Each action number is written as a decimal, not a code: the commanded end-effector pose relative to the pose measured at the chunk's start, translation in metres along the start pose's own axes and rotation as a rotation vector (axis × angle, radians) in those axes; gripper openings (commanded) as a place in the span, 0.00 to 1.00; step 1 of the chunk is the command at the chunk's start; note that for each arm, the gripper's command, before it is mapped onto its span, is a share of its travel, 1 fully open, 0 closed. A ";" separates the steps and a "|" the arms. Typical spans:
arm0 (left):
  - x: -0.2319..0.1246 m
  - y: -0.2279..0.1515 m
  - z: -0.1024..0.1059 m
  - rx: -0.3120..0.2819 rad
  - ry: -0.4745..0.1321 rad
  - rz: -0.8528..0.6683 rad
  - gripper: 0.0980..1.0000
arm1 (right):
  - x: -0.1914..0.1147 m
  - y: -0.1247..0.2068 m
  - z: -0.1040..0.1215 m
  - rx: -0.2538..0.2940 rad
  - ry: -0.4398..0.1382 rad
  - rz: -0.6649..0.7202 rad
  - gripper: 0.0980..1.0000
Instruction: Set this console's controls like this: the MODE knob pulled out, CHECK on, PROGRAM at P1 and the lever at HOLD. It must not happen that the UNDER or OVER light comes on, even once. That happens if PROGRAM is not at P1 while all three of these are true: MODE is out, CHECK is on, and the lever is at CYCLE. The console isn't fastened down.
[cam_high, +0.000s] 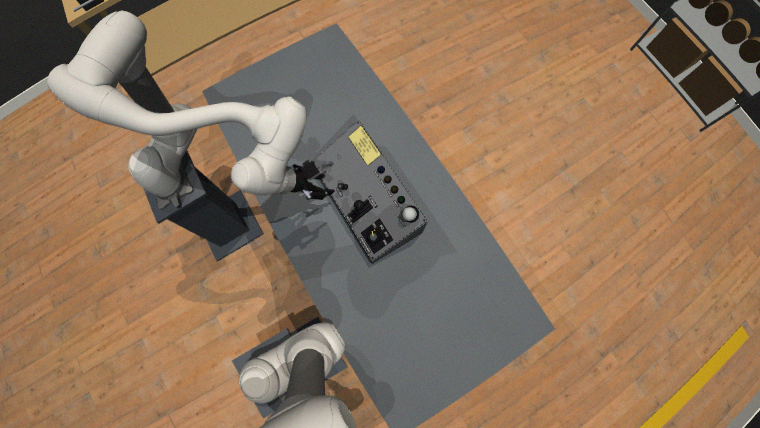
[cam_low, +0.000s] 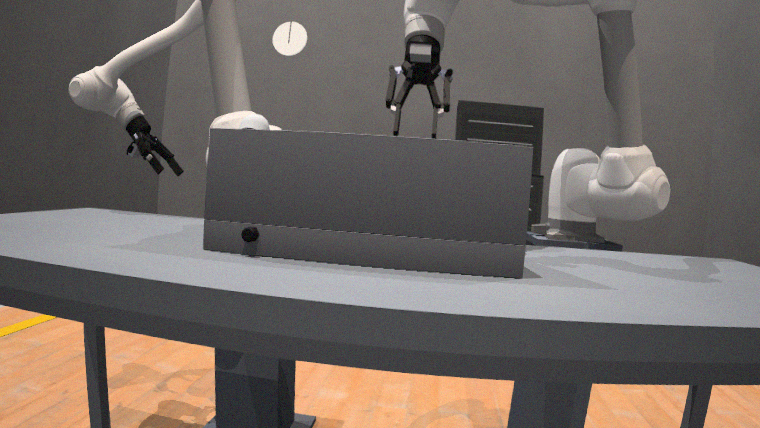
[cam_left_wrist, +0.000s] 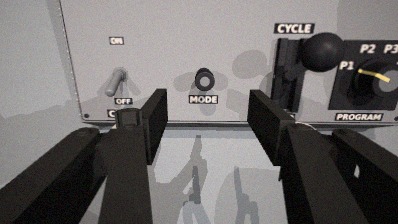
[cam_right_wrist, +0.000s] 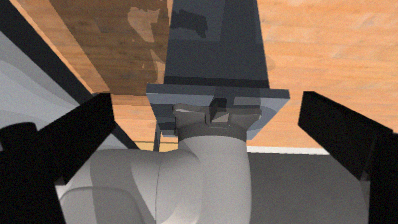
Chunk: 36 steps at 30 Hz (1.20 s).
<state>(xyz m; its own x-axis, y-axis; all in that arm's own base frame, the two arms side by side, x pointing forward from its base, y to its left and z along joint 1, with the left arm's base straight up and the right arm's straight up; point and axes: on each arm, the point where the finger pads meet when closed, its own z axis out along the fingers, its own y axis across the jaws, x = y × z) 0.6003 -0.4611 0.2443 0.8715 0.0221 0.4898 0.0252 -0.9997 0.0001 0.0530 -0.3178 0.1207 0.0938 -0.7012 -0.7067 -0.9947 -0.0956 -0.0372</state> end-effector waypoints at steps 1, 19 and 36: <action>0.001 0.000 -0.001 -0.001 0.001 0.000 0.44 | 0.000 0.000 0.000 0.000 0.001 0.000 1.00; 0.001 0.000 -0.001 -0.001 0.001 0.000 0.44 | 0.000 0.000 0.000 0.000 0.001 0.000 1.00; 0.001 0.000 0.011 -0.001 0.000 0.000 0.44 | 0.000 0.000 0.000 0.000 0.001 0.000 1.00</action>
<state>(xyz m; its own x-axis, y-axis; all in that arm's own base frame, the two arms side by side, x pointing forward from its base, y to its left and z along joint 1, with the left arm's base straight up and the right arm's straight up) 0.6041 -0.4610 0.2372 0.8724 0.0211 0.4883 0.0243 -0.9997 -0.0001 0.0530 -0.3178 0.1207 0.0938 -0.7012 -0.7067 -0.9947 -0.0956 -0.0372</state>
